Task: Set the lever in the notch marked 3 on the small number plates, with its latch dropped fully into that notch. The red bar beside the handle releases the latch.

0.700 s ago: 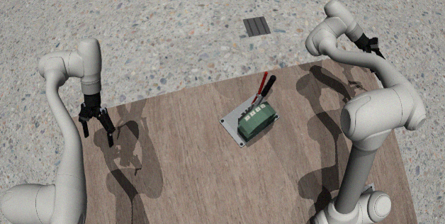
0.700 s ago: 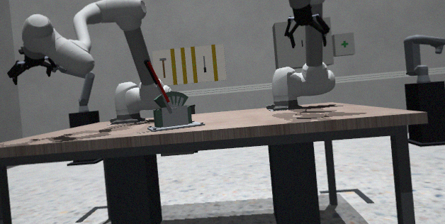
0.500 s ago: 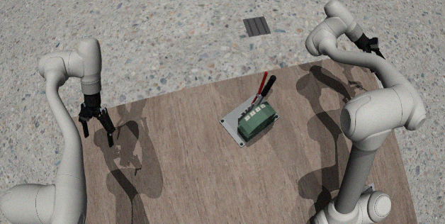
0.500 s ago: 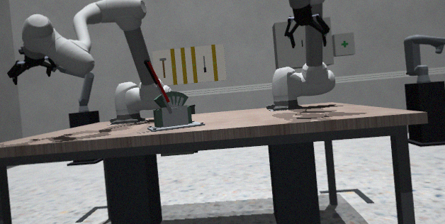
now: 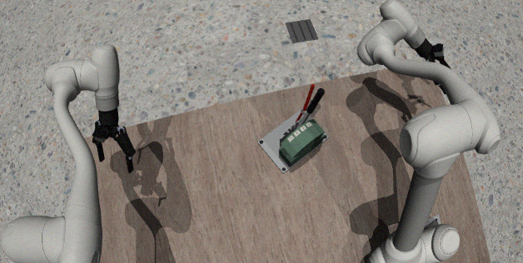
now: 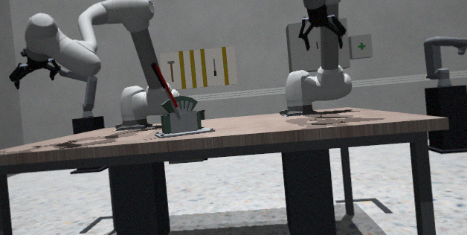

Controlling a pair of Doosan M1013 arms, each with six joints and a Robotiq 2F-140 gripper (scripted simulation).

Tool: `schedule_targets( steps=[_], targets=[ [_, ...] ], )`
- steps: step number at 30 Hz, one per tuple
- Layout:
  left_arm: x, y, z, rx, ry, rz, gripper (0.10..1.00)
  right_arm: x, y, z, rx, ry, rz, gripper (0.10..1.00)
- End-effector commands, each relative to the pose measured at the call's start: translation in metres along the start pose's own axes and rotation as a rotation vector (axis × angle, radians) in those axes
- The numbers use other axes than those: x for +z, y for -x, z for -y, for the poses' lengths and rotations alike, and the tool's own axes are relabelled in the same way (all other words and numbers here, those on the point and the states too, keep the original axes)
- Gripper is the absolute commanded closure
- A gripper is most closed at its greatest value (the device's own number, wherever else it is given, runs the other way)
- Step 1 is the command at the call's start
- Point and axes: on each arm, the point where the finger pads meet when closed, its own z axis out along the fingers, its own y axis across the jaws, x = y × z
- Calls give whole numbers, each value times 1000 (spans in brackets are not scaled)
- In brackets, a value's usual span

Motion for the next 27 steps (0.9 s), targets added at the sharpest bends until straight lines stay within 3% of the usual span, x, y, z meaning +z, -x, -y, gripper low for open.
schedule_targets(
  steps=[1,3,11,13,14,21,27],
  targets=[
    [0,-1,-1,1,0,2,98,-49,33,-18,-90,-85,111,98],
    [1,-2,-2,4,-3,3,98,-74,49,-31,-190,-177,220,98],
    [12,-15,-18,42,-30,17,98,-184,112,-98,-462,-427,480,98],
    [12,-15,-18,42,-30,17,98,-184,112,-98,-462,-427,480,98],
    [15,-18,-21,51,-36,20,98,-222,131,-128,-556,-513,561,98],
    [43,-47,-52,133,-91,57,98,-305,168,-203,-715,-658,691,98],
    [80,-85,-85,235,-153,116,98,-376,192,-284,-866,-795,810,98]
  ],
)
